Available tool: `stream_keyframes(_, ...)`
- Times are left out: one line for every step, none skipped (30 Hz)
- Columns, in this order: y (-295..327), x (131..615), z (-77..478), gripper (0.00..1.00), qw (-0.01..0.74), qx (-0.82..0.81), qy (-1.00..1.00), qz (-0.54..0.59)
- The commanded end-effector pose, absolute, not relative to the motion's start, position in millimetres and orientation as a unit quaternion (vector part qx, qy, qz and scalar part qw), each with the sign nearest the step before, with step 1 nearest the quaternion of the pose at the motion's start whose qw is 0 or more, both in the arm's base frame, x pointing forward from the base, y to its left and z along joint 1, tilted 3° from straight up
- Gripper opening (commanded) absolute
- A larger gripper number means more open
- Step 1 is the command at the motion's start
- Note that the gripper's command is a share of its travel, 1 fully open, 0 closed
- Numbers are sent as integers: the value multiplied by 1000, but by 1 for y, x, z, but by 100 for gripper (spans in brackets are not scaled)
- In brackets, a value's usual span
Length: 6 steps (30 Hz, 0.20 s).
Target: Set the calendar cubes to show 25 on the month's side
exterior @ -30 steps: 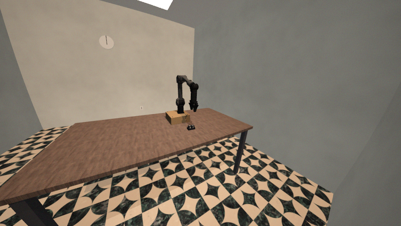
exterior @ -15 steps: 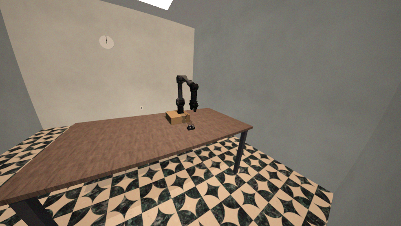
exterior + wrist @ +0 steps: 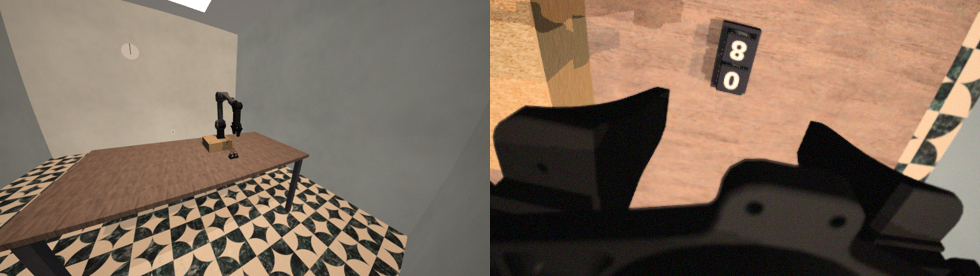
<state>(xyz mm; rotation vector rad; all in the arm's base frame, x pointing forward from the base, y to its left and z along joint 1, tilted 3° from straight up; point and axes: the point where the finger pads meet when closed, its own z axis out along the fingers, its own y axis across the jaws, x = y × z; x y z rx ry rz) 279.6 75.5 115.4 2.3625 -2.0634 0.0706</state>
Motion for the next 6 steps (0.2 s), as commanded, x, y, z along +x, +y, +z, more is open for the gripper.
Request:
stream_keyframes(76, 279, 116, 100, 1, 753, -657, 23)
stream_keyframes(76, 279, 116, 100, 1, 753, -657, 23)
stream_keyframes(76, 279, 116, 100, 1, 753, -657, 23)
stream_keyframes(76, 279, 116, 100, 1, 753, -657, 23)
stream_keyframes(76, 279, 116, 100, 1, 753, -657, 23)
stream_keyframes(76, 279, 116, 100, 1, 753, -657, 23)
